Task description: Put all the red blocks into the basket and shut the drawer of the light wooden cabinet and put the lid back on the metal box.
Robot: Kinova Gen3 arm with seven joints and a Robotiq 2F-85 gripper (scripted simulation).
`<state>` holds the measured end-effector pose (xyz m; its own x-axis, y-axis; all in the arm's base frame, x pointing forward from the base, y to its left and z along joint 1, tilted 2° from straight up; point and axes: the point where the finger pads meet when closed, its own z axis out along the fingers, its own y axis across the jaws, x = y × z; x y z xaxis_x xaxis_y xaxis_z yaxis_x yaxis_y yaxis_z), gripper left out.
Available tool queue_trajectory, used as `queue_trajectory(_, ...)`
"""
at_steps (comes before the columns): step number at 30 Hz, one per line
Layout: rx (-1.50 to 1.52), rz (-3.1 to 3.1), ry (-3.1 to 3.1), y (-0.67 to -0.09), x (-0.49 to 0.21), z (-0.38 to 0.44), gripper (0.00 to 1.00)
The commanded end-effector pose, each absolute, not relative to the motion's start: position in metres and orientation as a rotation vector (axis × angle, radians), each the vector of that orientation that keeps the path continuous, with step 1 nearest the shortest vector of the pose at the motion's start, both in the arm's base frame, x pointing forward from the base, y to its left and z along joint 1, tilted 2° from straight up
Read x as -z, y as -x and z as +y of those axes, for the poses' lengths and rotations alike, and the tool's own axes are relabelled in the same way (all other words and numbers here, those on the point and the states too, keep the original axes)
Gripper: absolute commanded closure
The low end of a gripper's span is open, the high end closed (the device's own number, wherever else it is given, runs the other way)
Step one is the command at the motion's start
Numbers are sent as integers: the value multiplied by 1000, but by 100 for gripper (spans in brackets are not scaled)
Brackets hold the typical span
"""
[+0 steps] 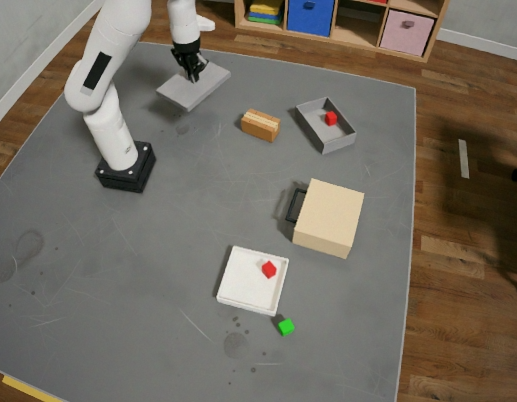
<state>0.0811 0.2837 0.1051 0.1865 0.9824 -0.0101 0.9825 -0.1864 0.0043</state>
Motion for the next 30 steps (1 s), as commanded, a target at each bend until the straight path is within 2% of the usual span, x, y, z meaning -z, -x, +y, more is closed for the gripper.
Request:
queue_trajectory(1, 10, 1949, -2441, -76, -103, 272, 90)
queue_trajectory(30, 22, 1879, -2477, -70, -100, 254, 90)
